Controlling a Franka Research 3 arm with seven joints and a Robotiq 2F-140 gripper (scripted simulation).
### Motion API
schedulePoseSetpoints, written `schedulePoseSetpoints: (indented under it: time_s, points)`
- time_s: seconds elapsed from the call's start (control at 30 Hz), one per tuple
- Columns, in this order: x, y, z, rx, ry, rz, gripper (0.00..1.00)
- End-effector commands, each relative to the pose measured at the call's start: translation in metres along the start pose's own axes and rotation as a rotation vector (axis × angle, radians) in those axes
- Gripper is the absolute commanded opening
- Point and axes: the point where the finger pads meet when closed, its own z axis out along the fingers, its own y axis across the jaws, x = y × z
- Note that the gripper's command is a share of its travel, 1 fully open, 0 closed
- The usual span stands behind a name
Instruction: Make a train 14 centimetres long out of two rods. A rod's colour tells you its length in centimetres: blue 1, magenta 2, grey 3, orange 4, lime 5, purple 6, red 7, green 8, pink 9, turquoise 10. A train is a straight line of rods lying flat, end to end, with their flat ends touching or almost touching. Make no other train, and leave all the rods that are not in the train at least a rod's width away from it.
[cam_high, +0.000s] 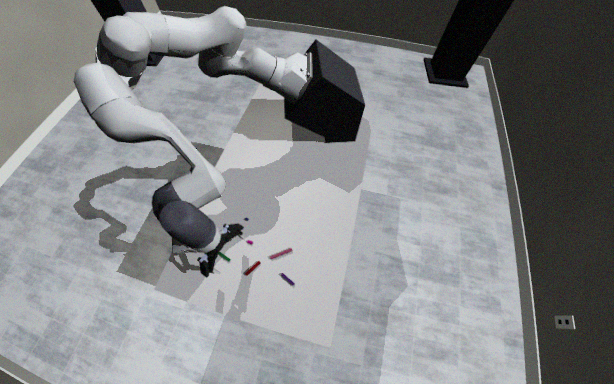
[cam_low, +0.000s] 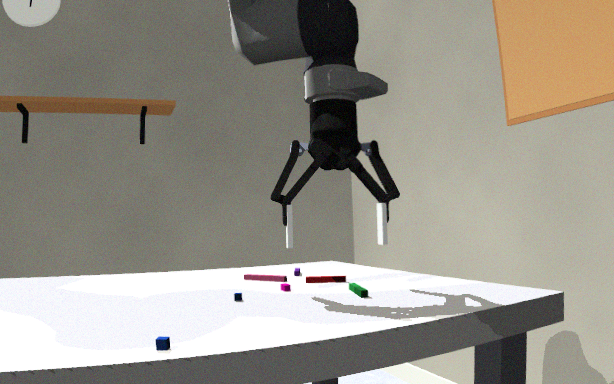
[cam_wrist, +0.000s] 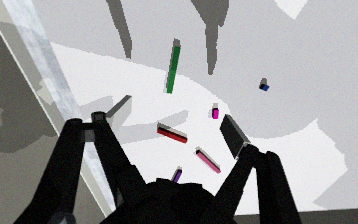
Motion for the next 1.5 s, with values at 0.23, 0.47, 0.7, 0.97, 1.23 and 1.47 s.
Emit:
schedulePoseSetpoints:
  time_s: [0.23,0.47,0.7,0.97,1.23,1.47]
  points:
    - [0.0005,-0.0005,-0.0011,0.01,-0.005,0.273,1.0]
    - [0.0018,-0.0011,-0.0012,0.01,-0.006,0.383,1.0]
    - [0.0027,-0.0015,-0.0014,0.01,-0.007,0.462,1.0]
    - [0.0045,-0.0024,-0.0017,0.009,-0.008,0.615,1.0]
    - [0.0059,-0.003,-0.0019,0.009,-0.009,0.726,1.0]
    - [0.0073,-0.0037,-0.0022,0.008,-0.01,0.848,1.0]
